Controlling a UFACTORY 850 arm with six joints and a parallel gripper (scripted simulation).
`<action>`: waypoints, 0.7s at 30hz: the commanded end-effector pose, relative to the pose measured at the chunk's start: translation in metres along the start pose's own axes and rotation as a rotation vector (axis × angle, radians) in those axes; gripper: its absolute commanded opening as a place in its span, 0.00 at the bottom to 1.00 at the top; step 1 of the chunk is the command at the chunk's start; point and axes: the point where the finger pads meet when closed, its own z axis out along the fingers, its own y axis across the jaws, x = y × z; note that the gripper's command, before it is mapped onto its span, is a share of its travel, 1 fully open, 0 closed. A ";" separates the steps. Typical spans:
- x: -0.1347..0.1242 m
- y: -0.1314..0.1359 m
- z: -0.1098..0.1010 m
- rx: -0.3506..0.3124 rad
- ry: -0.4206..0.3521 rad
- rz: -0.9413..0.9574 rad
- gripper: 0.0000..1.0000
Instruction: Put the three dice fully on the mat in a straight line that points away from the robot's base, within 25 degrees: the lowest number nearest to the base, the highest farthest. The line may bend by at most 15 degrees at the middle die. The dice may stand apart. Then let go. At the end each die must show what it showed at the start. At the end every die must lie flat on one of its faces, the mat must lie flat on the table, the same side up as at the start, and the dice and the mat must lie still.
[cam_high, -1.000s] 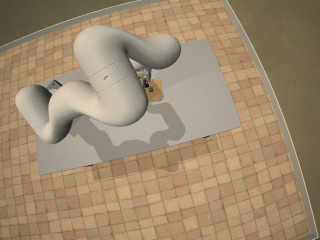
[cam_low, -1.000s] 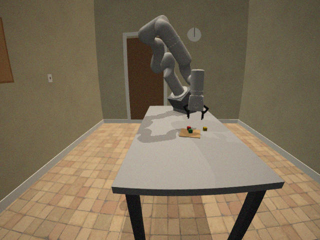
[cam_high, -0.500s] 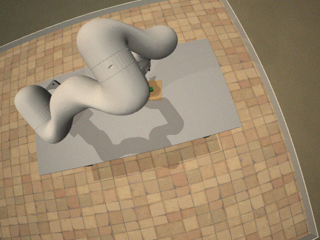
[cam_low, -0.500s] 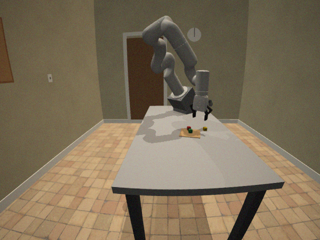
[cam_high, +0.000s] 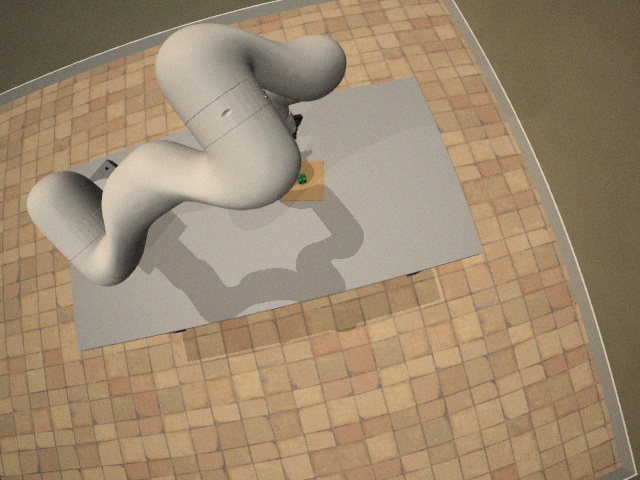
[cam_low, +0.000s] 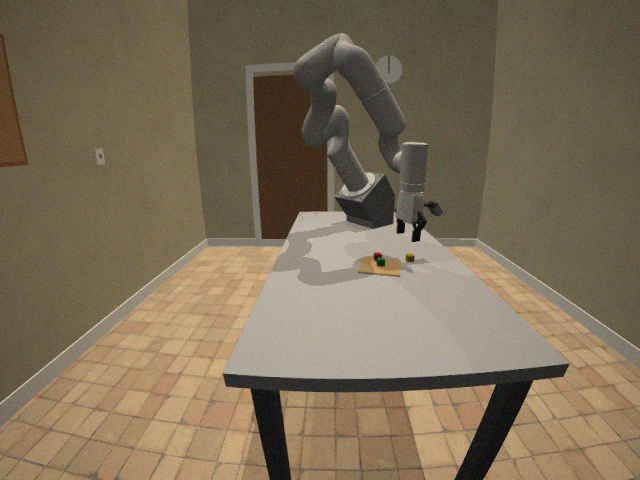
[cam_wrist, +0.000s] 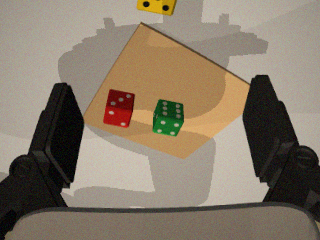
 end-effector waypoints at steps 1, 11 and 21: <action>0.007 0.000 0.000 -0.025 -0.007 0.096 1.00; 0.021 -0.002 0.002 -0.027 -0.006 0.264 1.00; 0.021 -0.002 0.002 -0.027 -0.006 0.264 0.42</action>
